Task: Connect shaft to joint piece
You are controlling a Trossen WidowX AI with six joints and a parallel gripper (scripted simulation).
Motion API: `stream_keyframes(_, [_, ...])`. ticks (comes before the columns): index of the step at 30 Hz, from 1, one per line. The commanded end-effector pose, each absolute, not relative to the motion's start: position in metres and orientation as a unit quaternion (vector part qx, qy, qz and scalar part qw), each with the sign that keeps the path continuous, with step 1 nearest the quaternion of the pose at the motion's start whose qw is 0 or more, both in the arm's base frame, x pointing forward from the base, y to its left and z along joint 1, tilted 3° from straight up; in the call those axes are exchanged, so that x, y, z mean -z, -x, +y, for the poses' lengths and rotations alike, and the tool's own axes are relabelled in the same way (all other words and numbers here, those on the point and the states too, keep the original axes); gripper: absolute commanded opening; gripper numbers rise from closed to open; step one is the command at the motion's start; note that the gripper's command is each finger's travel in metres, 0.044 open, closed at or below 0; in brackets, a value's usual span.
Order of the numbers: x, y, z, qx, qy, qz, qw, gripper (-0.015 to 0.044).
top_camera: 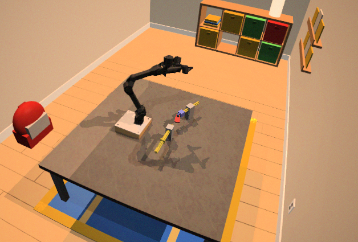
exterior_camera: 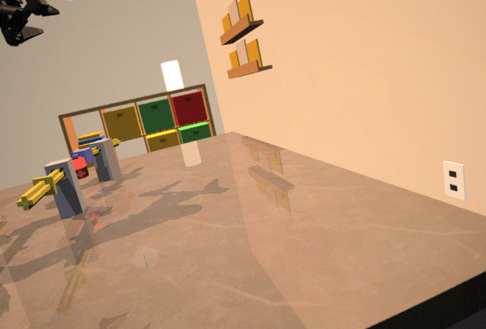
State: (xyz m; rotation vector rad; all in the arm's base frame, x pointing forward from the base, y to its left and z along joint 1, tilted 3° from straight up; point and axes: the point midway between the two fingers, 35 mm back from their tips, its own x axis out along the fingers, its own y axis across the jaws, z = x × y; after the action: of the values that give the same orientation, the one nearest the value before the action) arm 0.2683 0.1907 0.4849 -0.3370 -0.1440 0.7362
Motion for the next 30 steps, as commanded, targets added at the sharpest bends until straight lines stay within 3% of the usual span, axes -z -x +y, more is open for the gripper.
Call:
stream_keyframes(1, [-0.453,-0.29,0.185,-0.342,0.148,0.006,0.928,0.044])
stream_keyframes(15, [-0.359,-0.331,0.155,-0.274,0.095,0.219,0.932,0.044])
stream_keyframes(30, [-0.266,-0.339,0.109,-0.167,0.03,0.428,0.888,0.044])
